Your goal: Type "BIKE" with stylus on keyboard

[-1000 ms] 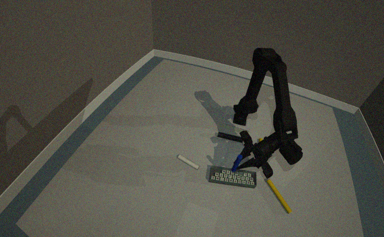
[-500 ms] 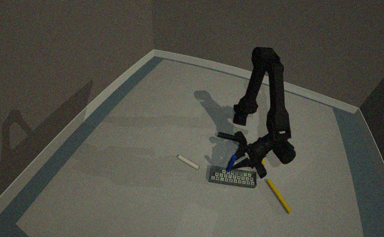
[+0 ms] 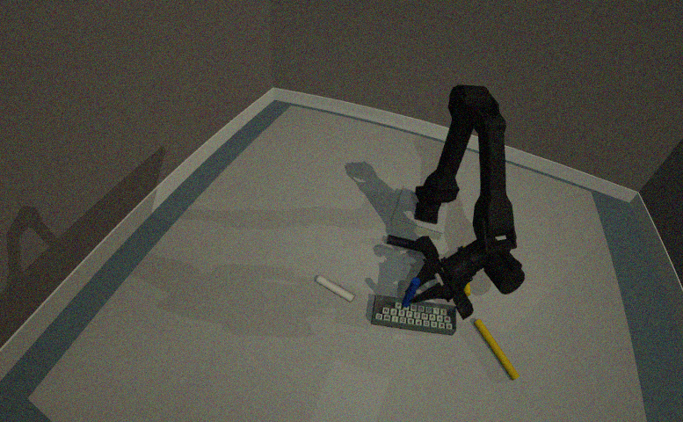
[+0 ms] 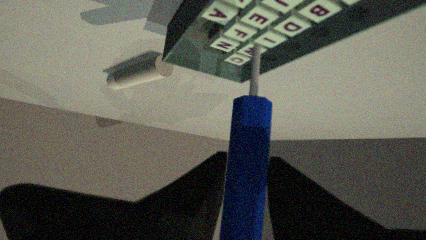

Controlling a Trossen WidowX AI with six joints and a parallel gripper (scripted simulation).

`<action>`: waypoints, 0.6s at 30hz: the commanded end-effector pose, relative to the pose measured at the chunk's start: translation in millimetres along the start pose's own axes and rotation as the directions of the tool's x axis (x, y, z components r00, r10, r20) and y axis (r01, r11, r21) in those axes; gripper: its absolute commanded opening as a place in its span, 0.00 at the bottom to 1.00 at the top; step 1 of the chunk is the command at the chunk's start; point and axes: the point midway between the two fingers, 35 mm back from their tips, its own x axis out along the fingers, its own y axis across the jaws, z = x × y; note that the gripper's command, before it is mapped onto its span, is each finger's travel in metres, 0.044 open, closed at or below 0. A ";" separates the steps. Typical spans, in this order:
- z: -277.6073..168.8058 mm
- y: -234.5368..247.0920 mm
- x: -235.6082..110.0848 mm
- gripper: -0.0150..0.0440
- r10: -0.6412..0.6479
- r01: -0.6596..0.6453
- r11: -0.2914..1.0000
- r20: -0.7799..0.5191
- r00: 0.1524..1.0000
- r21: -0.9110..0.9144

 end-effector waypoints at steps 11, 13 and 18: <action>5.8 0.1 2.3 0.39 0.000 0.000 1.000 0.004 1.000 0.000; 6.6 0.1 2.8 0.39 0.000 0.000 1.000 0.004 1.000 0.000; 8.4 0.1 3.8 0.39 0.000 0.000 1.000 0.004 1.000 0.000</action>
